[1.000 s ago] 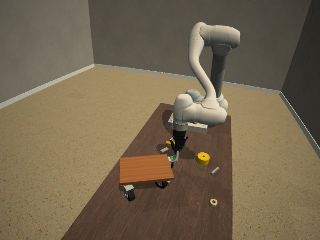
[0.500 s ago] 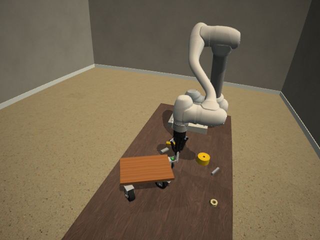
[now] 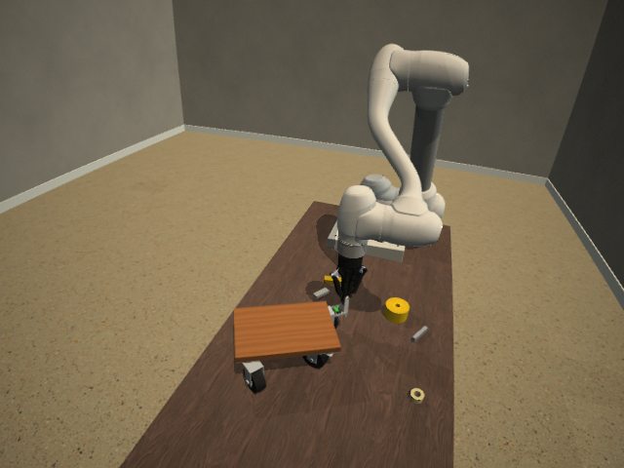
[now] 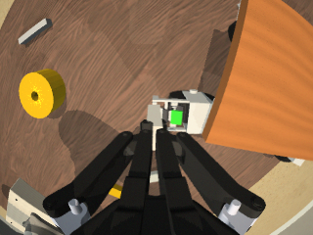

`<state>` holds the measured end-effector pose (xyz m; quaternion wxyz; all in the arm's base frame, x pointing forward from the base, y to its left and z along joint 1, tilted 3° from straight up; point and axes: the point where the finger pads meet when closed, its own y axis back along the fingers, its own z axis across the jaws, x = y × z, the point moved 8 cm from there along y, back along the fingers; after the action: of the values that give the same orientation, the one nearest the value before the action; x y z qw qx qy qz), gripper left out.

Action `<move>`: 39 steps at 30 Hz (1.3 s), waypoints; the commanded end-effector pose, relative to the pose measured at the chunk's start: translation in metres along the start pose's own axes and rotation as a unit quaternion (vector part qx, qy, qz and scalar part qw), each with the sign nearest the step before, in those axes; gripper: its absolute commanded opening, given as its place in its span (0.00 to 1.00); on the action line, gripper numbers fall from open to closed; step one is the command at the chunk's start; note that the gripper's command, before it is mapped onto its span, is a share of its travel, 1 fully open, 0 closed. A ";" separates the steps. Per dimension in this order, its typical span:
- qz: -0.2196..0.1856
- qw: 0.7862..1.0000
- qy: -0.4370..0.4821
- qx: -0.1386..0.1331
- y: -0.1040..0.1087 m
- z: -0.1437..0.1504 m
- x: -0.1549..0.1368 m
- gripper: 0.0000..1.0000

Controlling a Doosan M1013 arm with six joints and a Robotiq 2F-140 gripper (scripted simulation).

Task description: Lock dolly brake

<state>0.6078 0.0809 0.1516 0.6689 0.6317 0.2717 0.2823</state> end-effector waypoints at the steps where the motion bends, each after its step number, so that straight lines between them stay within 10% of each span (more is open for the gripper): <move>1: -0.001 1.000 0.000 0.000 -0.001 0.000 0.000 0.00; 20: -0.001 1.000 0.000 0.000 0.016 0.000 0.000 0.00; 39: -0.001 1.000 0.000 0.000 0.083 0.000 0.000 0.00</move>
<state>0.6047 0.0841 0.2302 0.6688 0.6318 0.2721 0.2819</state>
